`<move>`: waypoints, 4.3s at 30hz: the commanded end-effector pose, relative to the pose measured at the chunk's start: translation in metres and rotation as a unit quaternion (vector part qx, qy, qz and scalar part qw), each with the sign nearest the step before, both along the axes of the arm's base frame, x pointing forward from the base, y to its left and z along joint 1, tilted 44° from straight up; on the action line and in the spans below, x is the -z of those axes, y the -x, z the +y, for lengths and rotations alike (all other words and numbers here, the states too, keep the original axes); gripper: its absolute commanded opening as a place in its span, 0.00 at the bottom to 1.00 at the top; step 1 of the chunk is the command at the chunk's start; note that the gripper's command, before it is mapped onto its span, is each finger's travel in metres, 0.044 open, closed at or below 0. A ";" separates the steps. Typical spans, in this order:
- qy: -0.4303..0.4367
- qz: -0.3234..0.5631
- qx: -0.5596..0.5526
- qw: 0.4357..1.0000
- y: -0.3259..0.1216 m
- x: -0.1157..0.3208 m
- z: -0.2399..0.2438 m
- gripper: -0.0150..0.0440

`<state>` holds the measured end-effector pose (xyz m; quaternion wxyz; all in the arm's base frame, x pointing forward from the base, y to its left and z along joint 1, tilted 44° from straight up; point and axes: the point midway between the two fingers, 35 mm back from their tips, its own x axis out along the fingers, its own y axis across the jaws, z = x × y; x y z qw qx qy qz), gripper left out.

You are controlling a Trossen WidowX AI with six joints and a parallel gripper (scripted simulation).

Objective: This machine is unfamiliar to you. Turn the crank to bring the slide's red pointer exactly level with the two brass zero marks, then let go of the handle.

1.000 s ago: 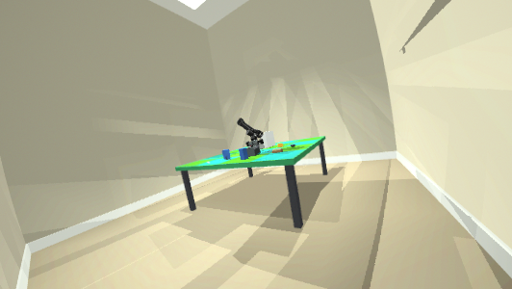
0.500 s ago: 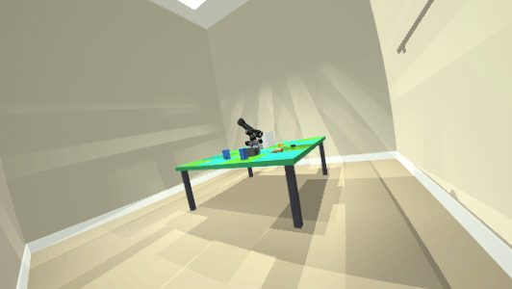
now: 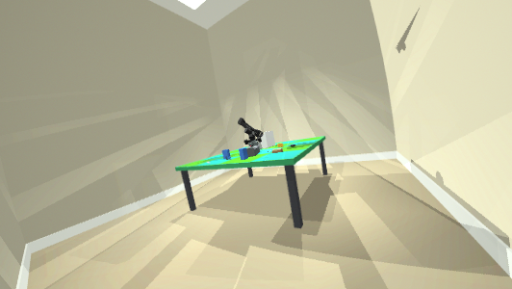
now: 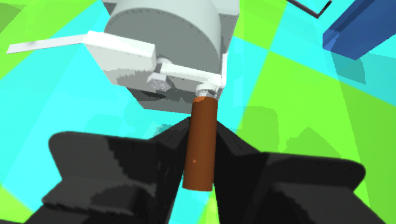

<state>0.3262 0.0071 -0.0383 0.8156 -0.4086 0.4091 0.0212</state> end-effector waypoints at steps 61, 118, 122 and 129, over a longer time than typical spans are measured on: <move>-0.003 -0.006 0.000 1.000 0.014 0.000 0.051 0.25; -0.003 -0.006 0.000 1.000 0.021 0.027 0.052 0.25; -0.003 -0.006 0.000 1.000 0.021 0.031 0.050 0.25; -0.002 -0.006 0.000 1.000 0.021 0.038 0.044 0.25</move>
